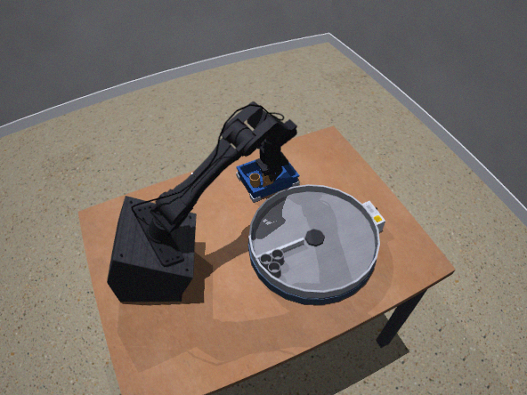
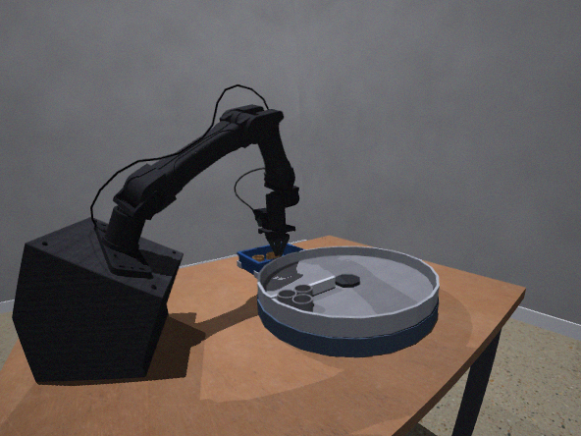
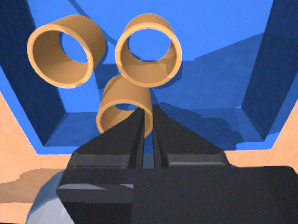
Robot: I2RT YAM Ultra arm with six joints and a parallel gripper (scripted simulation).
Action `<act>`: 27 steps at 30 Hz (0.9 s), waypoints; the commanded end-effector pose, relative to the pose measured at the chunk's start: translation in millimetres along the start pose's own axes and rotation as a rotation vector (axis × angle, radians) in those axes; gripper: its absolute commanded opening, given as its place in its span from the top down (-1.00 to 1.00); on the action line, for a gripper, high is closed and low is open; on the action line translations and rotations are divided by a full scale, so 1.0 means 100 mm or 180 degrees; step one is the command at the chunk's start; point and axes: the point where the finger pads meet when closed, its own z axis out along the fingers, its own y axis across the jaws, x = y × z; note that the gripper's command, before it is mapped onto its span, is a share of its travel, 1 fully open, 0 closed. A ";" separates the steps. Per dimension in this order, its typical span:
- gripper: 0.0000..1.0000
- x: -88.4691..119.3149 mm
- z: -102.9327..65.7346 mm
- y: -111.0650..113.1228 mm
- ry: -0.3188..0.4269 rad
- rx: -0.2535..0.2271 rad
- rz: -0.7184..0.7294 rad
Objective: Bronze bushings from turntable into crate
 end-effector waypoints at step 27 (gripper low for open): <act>1.00 -0.09 -0.17 -0.12 -0.0121 0.0130 -0.0010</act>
